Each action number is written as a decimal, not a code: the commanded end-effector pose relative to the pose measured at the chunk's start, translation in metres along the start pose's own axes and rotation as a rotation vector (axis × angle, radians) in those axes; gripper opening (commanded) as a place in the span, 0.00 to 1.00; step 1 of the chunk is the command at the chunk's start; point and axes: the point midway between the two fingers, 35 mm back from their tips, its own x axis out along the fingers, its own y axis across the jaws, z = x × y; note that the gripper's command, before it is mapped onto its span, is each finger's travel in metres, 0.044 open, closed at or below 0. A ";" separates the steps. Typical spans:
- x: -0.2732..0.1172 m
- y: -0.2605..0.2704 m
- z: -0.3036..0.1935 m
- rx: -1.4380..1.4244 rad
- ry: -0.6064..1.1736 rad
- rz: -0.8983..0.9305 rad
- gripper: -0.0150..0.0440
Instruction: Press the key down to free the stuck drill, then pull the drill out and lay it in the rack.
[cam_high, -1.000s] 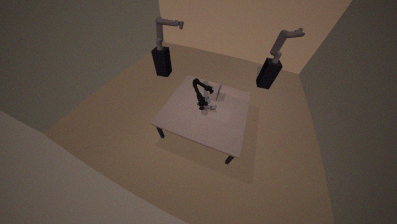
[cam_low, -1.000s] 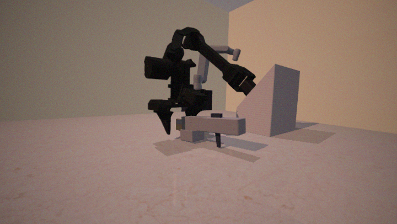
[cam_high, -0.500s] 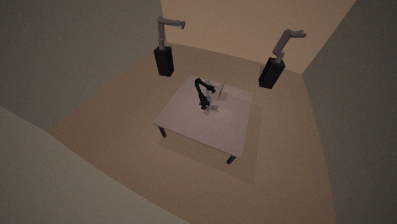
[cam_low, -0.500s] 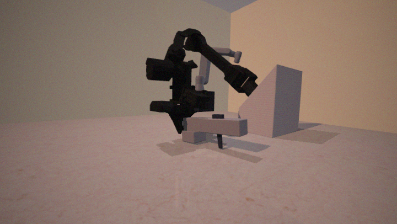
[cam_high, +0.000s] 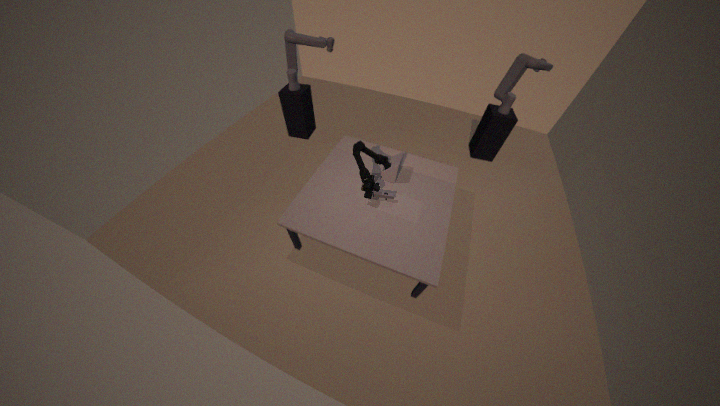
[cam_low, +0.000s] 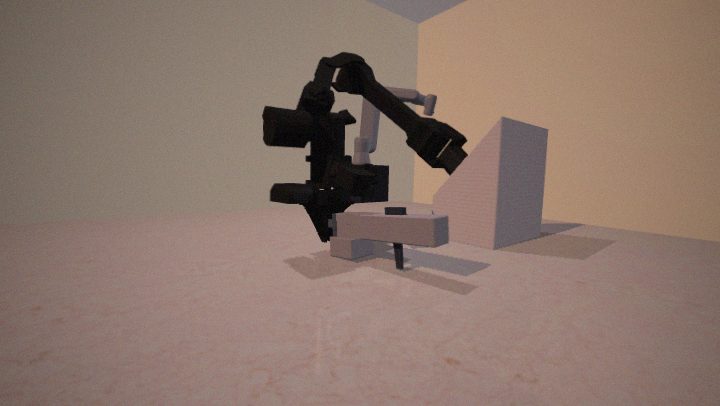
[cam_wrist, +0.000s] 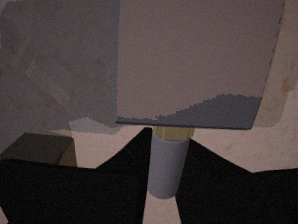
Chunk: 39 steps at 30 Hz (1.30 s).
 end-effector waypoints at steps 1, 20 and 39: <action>0.000 0.000 -0.006 0.000 0.003 0.000 0.25; 0.001 -0.001 -0.034 0.000 0.004 0.000 0.25; 0.003 0.000 -0.034 -0.003 0.004 0.004 0.79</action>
